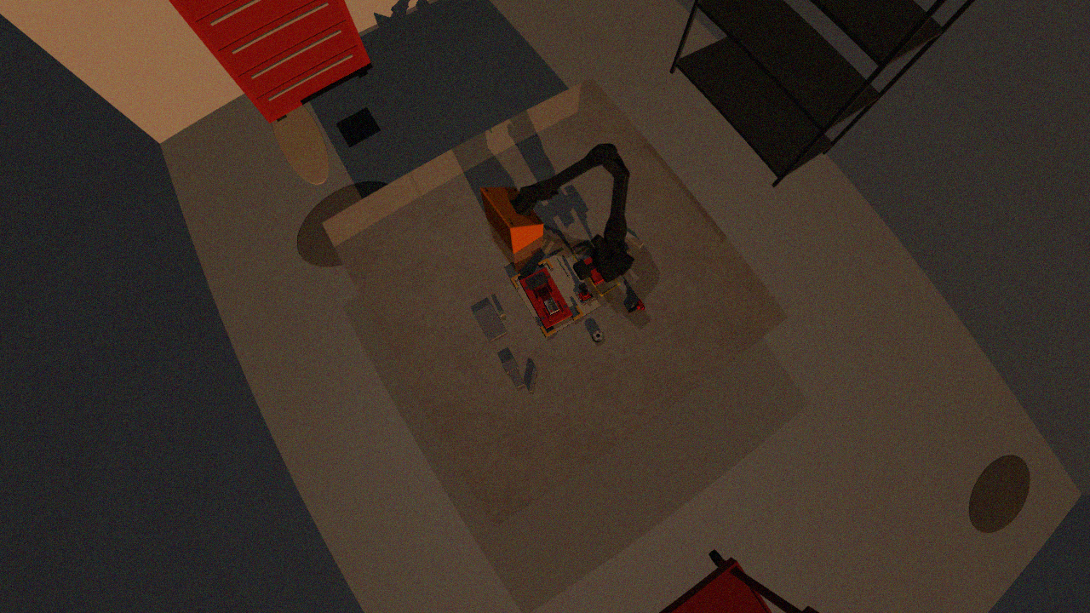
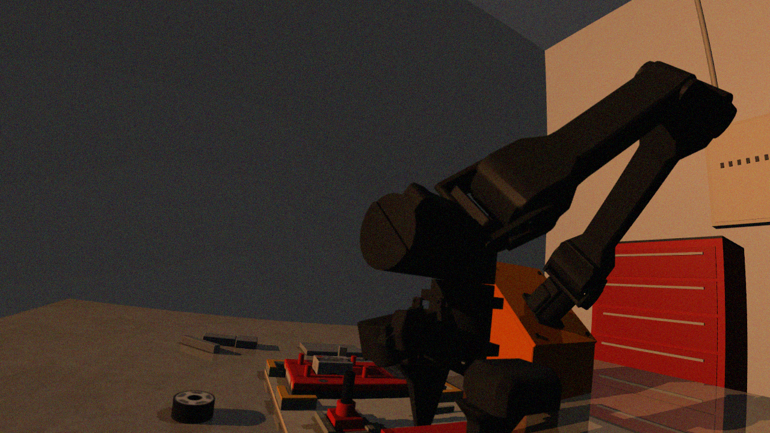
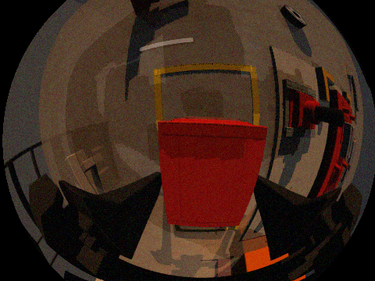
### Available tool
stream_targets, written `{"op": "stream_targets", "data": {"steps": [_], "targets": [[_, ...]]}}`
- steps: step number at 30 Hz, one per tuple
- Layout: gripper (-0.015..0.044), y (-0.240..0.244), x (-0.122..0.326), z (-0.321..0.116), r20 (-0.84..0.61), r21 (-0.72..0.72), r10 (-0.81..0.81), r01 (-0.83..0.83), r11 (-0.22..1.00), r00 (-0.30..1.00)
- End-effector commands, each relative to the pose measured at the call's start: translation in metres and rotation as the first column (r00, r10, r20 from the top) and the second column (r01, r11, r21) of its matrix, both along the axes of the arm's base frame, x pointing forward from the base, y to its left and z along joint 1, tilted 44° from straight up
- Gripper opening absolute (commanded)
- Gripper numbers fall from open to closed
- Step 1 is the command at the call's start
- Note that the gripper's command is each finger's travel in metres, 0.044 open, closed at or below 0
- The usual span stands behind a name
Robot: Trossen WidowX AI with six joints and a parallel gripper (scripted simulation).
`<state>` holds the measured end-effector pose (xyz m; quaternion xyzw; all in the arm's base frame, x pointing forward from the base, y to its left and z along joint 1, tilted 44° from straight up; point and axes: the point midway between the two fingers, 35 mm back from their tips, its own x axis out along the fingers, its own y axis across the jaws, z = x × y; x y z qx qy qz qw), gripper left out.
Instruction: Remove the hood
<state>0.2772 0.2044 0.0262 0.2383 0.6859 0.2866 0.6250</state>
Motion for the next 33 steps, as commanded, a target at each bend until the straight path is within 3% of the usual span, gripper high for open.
{"op": "stream_targets", "data": {"steps": [1,9,33], "targets": [[0.044,-0.005,0.002,0.005,0.001,-0.001,0.001,-0.001,1.0,1.0],[0.044,-0.05,0.008,0.052,-0.002,-0.001,0.003,-0.003,1.0,1.0],[0.044,-0.05,0.008,0.052,-0.002,-0.001,0.003,-0.003,1.0,1.0]]}}
